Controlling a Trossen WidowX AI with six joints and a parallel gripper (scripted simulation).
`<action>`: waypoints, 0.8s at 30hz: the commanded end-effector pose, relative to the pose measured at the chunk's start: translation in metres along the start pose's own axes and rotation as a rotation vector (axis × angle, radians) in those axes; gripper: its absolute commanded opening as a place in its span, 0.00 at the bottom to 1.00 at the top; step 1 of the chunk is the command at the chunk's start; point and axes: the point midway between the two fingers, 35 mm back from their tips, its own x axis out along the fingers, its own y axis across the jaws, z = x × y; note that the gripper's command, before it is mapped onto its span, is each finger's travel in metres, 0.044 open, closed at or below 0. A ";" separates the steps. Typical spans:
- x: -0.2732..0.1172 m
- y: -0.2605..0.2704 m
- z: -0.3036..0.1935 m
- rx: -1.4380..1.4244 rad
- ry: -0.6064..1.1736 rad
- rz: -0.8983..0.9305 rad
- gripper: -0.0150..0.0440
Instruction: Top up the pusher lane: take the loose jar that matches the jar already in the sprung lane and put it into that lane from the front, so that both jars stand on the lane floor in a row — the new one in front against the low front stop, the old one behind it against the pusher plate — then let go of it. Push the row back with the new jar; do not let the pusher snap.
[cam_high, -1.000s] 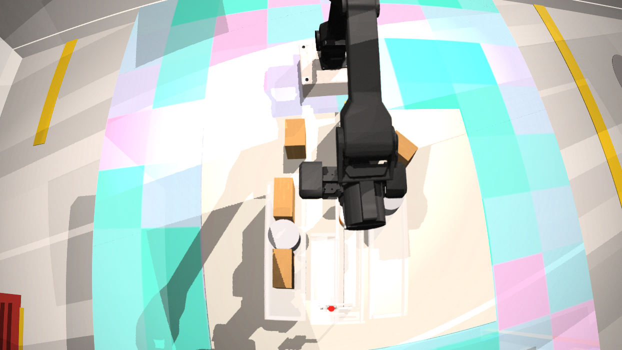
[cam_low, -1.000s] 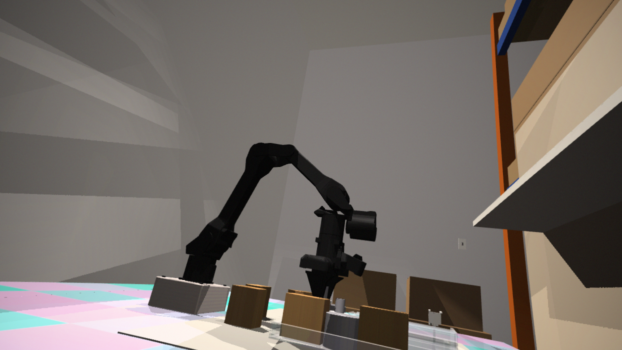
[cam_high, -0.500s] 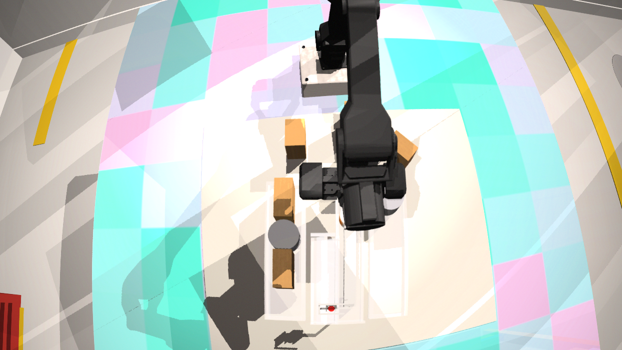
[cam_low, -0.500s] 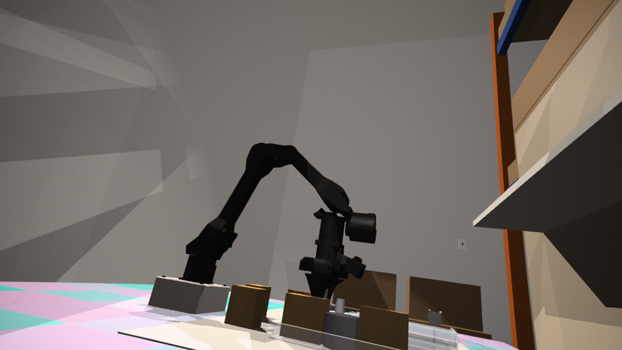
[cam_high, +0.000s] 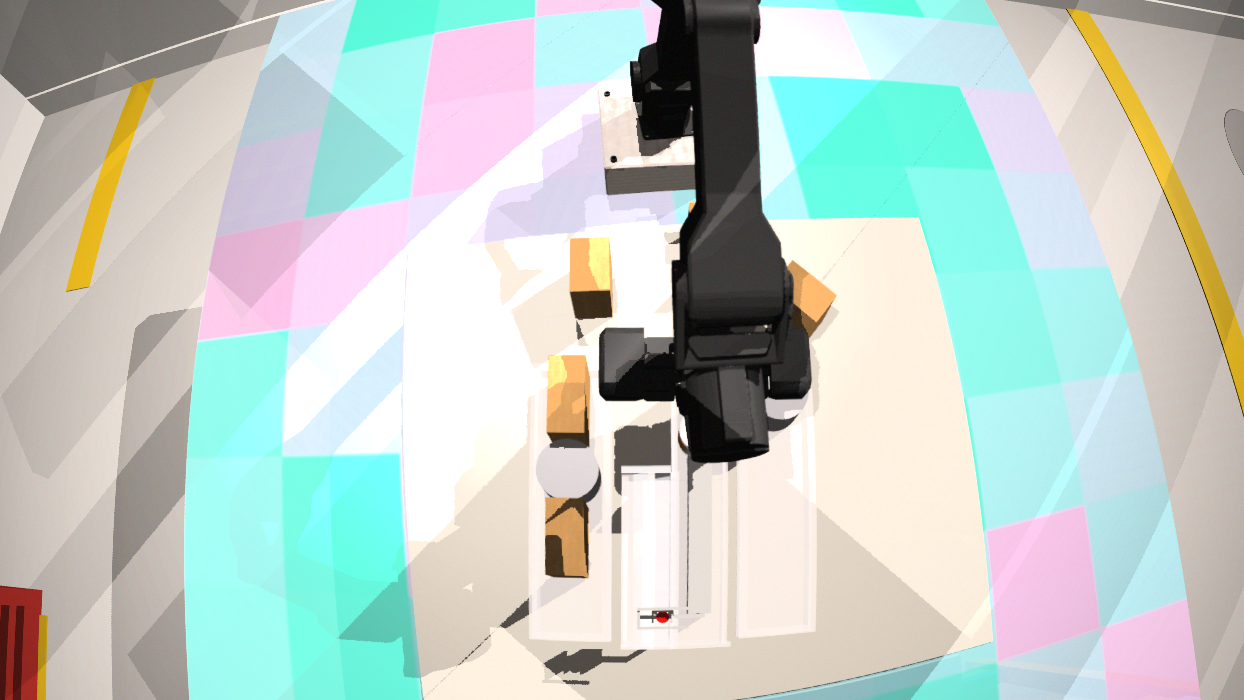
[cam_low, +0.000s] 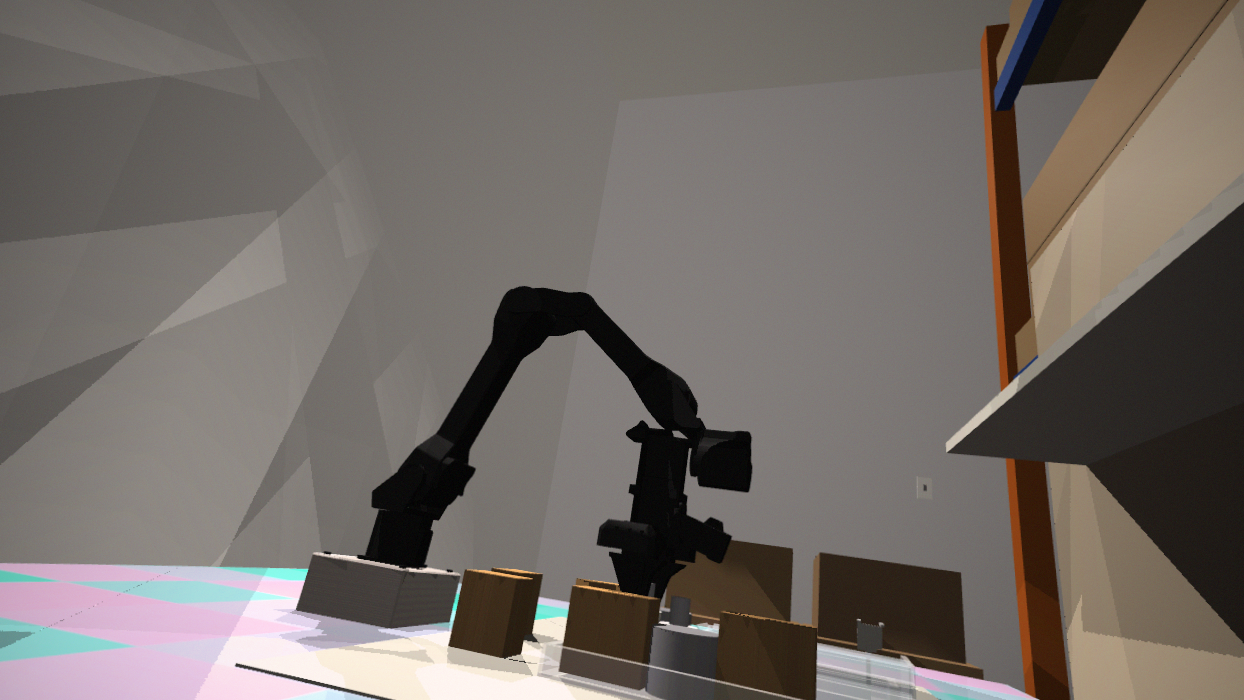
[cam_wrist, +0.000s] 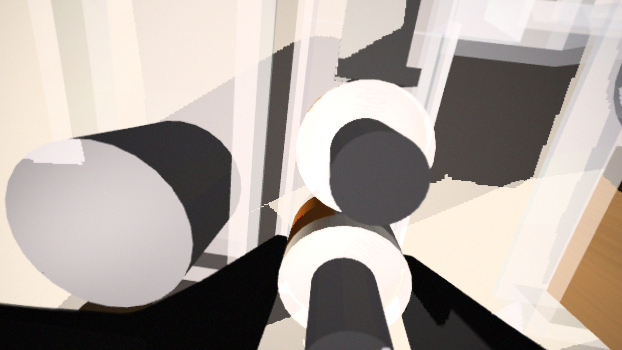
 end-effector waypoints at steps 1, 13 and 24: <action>0.001 0.000 0.004 -0.003 -0.018 0.000 0.25; 0.005 0.000 0.003 -0.003 -0.018 0.000 0.25; 0.009 0.000 0.003 -0.003 -0.018 0.000 0.25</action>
